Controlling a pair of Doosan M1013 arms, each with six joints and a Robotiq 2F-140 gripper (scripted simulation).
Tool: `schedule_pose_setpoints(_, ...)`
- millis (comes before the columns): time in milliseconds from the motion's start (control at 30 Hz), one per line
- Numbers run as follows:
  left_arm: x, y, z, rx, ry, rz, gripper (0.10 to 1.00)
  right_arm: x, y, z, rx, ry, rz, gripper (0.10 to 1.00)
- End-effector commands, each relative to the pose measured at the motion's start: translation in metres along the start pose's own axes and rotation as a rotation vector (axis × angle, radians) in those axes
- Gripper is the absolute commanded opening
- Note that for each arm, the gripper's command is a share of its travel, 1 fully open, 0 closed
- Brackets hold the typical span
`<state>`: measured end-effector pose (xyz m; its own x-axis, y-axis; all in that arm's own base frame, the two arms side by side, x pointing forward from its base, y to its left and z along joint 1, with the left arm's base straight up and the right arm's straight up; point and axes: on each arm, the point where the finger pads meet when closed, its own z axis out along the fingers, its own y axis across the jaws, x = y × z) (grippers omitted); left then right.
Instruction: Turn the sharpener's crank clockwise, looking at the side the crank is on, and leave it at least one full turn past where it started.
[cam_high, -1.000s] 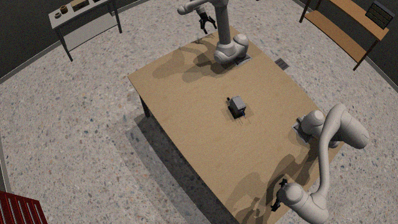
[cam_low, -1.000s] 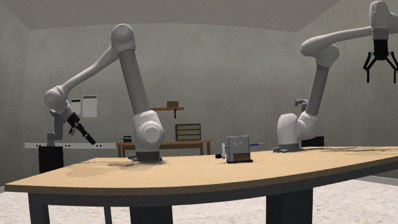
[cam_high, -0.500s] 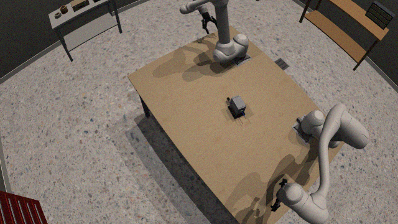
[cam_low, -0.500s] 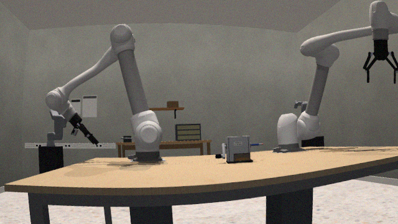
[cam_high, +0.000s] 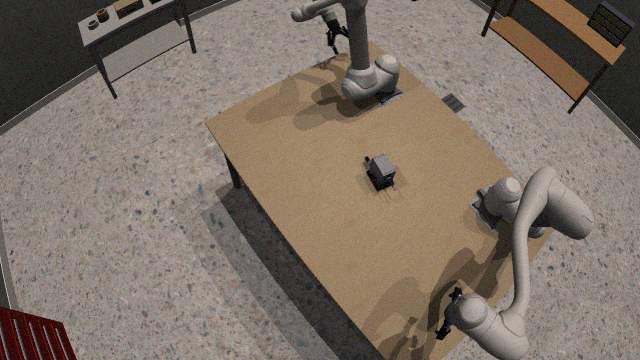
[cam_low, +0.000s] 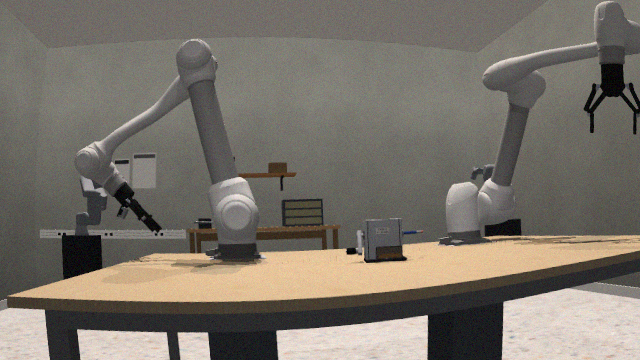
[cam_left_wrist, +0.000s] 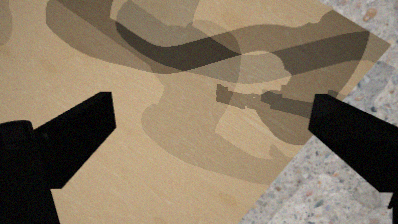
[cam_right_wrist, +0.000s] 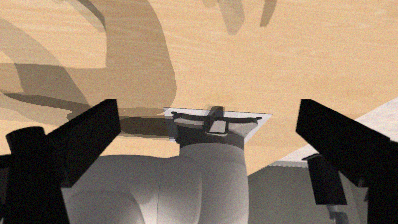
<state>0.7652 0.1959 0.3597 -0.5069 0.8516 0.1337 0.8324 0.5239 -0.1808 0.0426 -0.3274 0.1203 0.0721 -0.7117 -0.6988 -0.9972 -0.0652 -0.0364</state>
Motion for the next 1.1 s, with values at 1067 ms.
schedule_pose_setpoints(1067,0.0003,-0.0002,-0.0014,-0.002,0.000,0.000,1.000,-0.0058,0.0074,0.0044,0.020,-0.009,0.018,1.000)
